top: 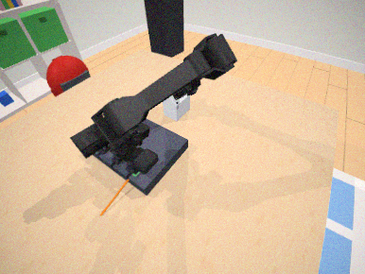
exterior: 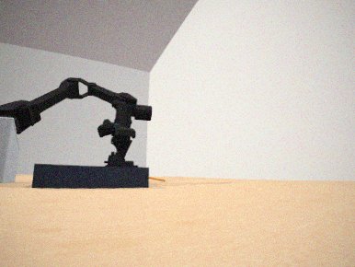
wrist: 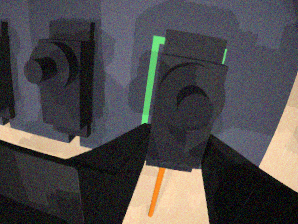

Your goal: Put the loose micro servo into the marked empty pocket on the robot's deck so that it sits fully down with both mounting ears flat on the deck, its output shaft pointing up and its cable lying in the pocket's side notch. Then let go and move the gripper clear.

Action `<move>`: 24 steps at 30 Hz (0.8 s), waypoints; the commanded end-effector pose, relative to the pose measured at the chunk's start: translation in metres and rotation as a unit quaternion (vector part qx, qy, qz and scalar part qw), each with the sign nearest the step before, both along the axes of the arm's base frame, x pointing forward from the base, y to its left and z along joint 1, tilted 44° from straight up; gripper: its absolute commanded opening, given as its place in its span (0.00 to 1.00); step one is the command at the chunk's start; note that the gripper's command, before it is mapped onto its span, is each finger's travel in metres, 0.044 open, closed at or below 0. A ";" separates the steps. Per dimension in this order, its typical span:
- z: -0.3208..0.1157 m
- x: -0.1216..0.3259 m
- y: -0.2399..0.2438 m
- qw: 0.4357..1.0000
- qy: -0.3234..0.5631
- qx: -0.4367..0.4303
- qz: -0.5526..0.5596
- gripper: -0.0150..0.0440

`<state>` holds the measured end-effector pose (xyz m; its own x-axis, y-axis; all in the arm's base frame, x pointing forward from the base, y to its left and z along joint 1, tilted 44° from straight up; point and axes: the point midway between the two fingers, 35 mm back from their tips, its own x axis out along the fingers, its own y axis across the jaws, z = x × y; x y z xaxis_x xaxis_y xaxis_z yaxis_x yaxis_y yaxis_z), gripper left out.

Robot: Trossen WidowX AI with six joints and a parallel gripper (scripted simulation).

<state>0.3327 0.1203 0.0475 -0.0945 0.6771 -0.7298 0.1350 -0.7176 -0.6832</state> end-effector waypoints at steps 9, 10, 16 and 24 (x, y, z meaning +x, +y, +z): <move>-0.009 -0.001 0.007 1.000 0.002 0.003 -0.003 0.25; -0.009 -0.002 0.008 1.000 0.002 0.003 -0.003 0.25; -0.013 -0.002 0.012 1.000 0.002 0.003 -0.003 0.25; -0.012 -0.002 0.011 1.000 0.002 0.003 -0.003 0.57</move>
<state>0.3310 0.1308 0.0356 -0.0938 0.6794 -0.7277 0.1309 -0.7162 -0.6855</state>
